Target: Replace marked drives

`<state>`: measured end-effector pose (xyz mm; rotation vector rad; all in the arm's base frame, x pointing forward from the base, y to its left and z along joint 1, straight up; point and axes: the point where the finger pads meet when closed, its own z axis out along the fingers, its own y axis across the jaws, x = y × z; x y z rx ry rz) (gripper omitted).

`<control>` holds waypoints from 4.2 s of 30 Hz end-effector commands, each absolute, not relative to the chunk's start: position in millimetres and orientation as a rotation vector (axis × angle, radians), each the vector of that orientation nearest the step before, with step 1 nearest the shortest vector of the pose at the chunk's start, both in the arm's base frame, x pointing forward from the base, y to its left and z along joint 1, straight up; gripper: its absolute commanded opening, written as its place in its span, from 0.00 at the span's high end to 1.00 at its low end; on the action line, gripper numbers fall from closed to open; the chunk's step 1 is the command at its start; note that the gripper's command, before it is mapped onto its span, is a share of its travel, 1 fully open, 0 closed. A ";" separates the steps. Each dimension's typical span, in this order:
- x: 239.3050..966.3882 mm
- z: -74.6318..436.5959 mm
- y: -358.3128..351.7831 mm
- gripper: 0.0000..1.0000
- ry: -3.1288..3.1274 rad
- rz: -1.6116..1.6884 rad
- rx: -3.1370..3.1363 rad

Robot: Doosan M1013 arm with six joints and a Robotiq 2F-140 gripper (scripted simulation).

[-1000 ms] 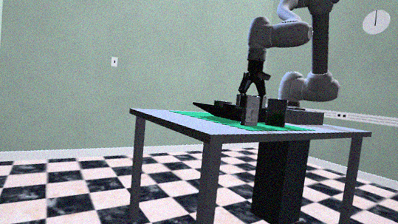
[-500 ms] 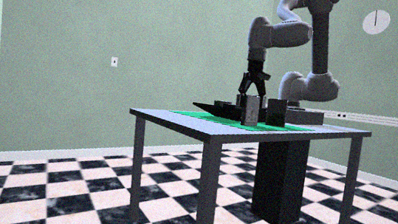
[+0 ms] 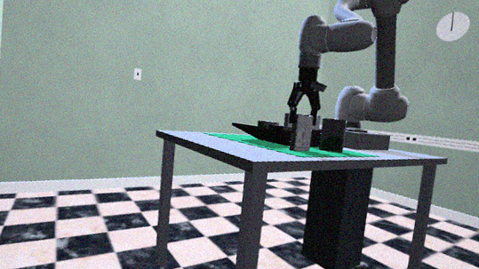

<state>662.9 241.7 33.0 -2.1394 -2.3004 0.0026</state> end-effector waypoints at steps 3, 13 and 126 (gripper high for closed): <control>663.3 51.2 242.0 0.11 -2.300 0.001 -2.140; 663.3 92.7 242.0 0.11 -2.300 0.001 -2.140; 473.2 139.6 254.4 0.11 -0.792 0.000 -3.040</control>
